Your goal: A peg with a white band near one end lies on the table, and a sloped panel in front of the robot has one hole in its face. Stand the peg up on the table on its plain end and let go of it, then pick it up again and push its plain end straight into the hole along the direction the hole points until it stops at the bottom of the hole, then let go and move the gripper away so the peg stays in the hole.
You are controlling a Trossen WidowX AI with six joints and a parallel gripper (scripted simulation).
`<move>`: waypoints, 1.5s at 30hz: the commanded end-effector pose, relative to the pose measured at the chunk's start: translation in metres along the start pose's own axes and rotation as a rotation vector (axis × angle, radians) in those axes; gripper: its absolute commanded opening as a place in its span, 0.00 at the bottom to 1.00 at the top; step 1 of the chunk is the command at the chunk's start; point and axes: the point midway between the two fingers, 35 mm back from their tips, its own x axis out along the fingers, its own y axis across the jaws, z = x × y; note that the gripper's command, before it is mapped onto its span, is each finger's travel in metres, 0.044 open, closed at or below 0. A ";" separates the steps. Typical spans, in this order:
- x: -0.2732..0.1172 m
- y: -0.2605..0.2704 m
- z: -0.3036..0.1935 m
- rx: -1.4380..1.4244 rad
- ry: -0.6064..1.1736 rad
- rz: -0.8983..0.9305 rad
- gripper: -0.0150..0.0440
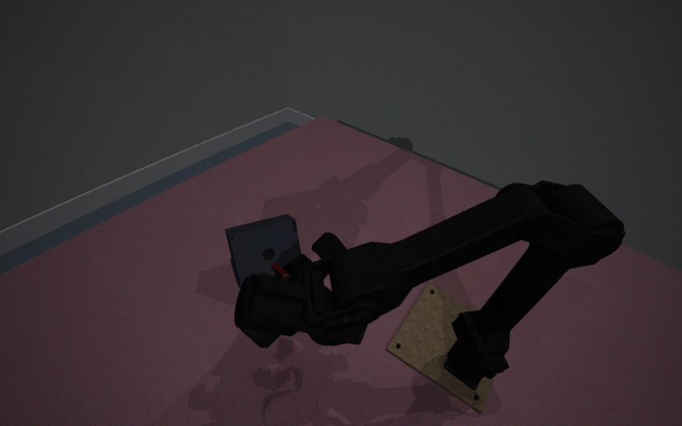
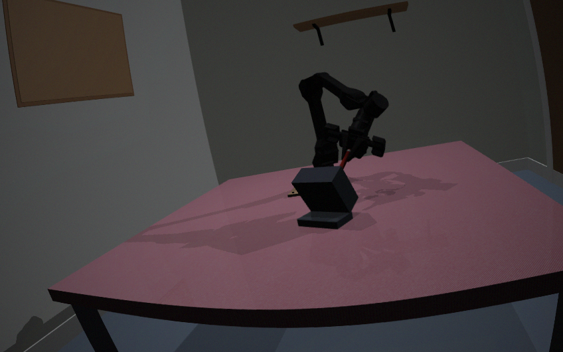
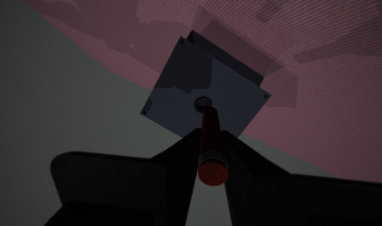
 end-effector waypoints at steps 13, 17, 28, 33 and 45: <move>0.014 0.003 -0.002 -0.018 0.040 0.031 0.25; 0.017 0.003 -0.002 -0.014 0.050 0.037 0.25; 0.024 0.004 -0.003 -0.007 0.061 0.045 0.25; 0.031 0.004 -0.004 -0.004 0.062 0.045 0.25; 0.041 0.005 -0.005 0.000 0.065 0.046 0.25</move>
